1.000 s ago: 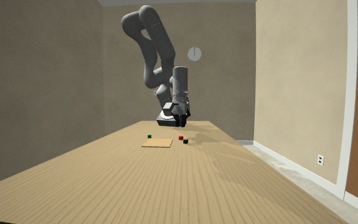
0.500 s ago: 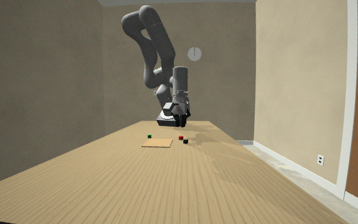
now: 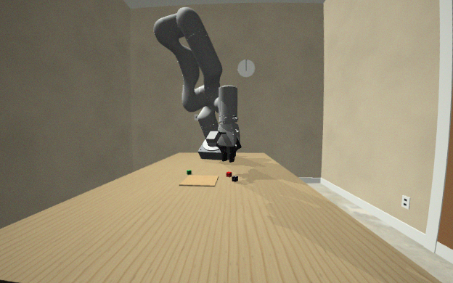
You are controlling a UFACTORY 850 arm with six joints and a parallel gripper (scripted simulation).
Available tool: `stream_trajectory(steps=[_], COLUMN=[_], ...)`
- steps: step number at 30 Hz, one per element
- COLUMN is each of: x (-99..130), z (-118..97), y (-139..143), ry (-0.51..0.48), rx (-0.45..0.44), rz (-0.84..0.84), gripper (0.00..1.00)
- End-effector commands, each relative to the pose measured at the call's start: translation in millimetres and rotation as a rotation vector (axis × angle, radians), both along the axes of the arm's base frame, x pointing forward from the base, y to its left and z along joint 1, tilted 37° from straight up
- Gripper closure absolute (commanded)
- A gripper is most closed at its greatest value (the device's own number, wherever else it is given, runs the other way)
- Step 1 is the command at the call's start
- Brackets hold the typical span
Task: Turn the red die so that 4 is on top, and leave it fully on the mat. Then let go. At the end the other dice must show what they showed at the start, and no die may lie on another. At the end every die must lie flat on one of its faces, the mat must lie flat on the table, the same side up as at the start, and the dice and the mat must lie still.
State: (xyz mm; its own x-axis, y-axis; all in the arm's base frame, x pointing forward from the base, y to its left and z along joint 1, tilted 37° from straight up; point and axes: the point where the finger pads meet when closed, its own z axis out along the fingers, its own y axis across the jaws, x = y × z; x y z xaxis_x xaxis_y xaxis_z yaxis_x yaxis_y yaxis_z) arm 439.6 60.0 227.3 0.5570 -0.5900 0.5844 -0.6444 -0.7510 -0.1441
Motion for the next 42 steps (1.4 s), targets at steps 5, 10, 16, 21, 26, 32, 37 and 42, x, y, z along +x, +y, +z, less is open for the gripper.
stream_trajectory(steps=[5,10,16,21,26,32,37,42], x=[7,9,14,18,20,23,24,24], z=[-10,-13,-21,-27,-30,-34,-36,-36], y=[-3,-5,-8,-10,-11,-12,-13,-13], ry=[-0.001,-0.001,-0.001,-0.001,-0.001,-0.001,-0.001,-0.001], rx=[0.000,0.000,0.000,0.000,0.000,0.000,0.000,0.000], rz=[0.000,0.000,0.000,0.000,0.000,0.000,0.000,0.000], gripper=[0.64,0.64,0.64,0.64,0.64,0.64,0.64,0.64])
